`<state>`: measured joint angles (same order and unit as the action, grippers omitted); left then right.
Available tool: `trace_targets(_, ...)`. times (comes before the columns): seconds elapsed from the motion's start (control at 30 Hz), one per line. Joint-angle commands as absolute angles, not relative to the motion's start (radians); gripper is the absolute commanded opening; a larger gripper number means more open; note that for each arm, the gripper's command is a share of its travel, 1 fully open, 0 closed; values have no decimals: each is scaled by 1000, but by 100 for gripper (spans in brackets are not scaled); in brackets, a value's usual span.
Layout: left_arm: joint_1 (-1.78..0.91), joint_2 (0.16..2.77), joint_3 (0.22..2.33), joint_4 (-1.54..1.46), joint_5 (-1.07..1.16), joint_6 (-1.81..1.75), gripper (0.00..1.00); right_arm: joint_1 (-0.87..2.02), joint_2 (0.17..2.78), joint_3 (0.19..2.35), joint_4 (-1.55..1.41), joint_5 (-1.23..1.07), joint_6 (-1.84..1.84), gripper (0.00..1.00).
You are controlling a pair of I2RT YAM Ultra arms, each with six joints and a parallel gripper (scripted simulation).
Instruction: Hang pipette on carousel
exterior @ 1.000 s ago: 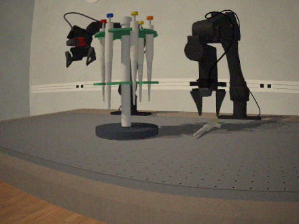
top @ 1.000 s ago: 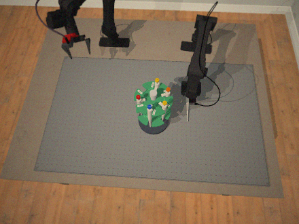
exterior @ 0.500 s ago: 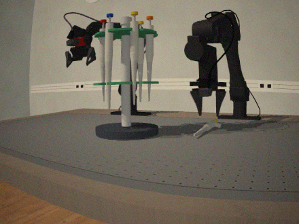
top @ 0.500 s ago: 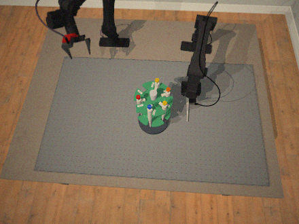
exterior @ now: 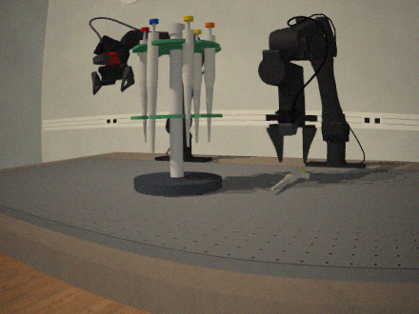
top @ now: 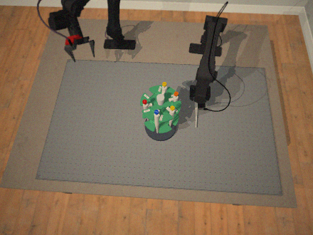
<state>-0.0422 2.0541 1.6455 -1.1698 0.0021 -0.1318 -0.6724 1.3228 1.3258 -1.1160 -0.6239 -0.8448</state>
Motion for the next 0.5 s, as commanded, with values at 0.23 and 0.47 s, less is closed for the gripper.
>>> trace_targets(0.23, -42, 2022, 1662, -1169, -6, -135, 54, -682, 1317, 1341, -1103, -647, -857, 100)
trace_targets(0.47, -42, 2045, 1615, -1128, -6, -135, 54, -682, 1317, 1341, -1103, -647, -857, 100)
